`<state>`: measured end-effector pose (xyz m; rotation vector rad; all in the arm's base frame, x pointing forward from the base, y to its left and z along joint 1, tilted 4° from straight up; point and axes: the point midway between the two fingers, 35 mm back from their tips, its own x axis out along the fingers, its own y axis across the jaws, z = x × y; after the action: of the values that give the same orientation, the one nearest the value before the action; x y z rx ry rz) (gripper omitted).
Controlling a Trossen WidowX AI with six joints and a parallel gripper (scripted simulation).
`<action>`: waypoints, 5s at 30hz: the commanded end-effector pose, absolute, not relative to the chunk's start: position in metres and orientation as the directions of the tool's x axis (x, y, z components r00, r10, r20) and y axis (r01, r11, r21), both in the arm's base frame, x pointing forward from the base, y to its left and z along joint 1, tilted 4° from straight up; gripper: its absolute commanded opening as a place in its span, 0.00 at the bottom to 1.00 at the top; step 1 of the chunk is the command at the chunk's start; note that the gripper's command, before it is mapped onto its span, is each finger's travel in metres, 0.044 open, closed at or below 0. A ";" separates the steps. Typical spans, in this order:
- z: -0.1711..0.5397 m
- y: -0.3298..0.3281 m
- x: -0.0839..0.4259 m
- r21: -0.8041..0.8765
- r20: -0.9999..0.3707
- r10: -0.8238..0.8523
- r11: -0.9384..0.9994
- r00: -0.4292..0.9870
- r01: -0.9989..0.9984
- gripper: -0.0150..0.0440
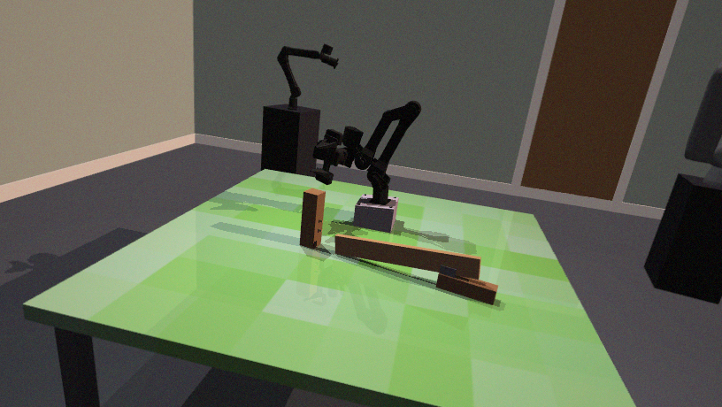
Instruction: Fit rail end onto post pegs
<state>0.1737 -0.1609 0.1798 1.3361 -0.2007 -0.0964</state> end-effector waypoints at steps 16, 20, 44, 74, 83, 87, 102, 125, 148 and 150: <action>0.179 -0.188 0.273 0.796 -0.094 -0.125 0.586 0.988 0.150 1.00; 0.172 -0.178 0.308 0.674 -0.195 -0.091 0.711 0.976 0.201 1.00; 0.080 -0.004 0.368 -0.299 -0.914 0.048 0.593 0.404 -0.747 1.00; 0.019 0.046 0.326 -0.047 -0.996 -0.070 0.026 0.045 -0.999 1.00; 0.004 0.045 0.327 -0.047 -0.996 -0.071 0.026 0.045 -0.999 1.00; -0.002 0.044 0.327 -0.047 -0.996 -0.071 0.026 0.045 -0.999 1.00; -0.024 0.042 0.326 -0.047 -0.996 -0.071 0.026 0.045 -0.999 1.00; -0.024 0.042 0.326 -0.047 -0.996 -0.071 0.026 0.045 -0.999 0.25; -0.018 0.044 0.326 -0.047 -0.996 -0.071 0.026 0.045 -0.999 0.25; -0.017 0.044 0.326 -0.047 -0.996 -0.071 0.026 0.045 -0.999 0.25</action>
<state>0.3246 0.0427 -0.0207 -1.2581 1.2467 1.1221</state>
